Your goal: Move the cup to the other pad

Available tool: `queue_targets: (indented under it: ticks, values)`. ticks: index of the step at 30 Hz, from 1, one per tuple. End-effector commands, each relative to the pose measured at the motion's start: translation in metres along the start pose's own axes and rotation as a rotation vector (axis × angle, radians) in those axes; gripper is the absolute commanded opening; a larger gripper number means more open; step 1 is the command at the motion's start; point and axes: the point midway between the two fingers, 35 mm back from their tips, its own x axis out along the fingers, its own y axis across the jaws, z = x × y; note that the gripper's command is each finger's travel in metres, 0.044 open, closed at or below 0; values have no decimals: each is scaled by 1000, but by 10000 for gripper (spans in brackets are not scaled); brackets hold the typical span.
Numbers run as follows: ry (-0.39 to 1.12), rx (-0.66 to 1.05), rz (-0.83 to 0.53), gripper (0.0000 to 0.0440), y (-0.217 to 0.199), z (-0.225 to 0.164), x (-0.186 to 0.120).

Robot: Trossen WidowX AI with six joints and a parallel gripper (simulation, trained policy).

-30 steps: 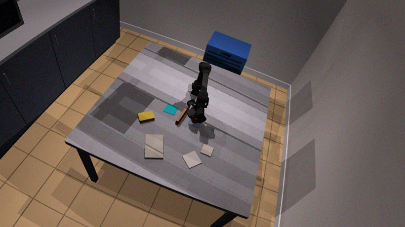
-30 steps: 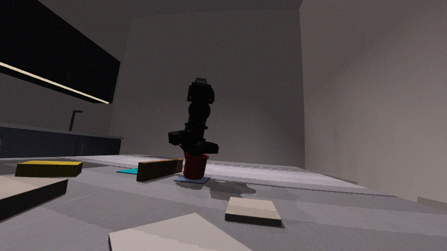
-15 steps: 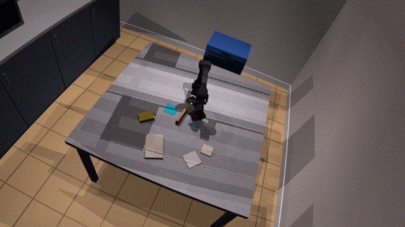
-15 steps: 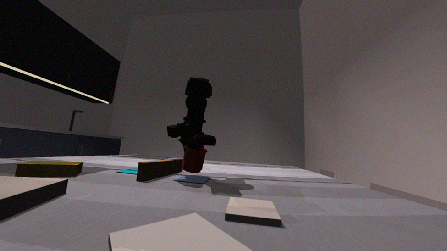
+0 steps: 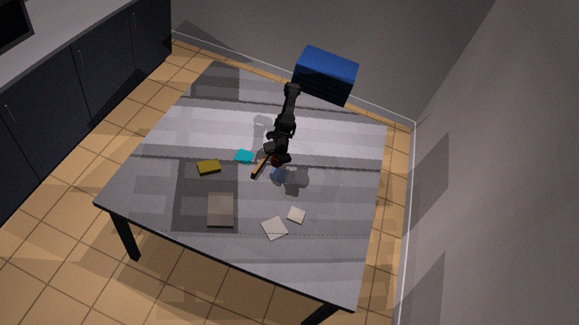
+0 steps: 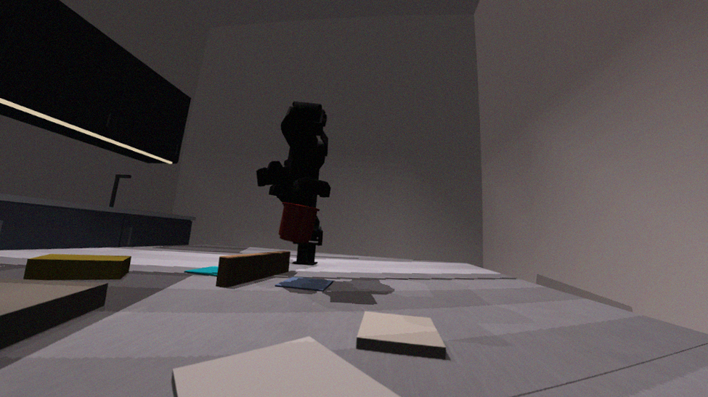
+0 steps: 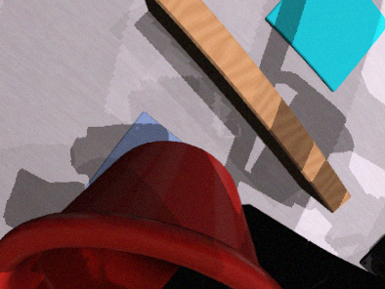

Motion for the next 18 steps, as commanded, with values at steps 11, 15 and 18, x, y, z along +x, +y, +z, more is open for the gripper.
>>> queue_targets:
  ticks: [11, 15, 18]
  values:
    - [-63, 132, 72, 0, -15, 36, -24]
    - [-83, 166, 86, 0, -22, 49, -27]
    - [-97, 191, 95, 0, -28, 58, -28]
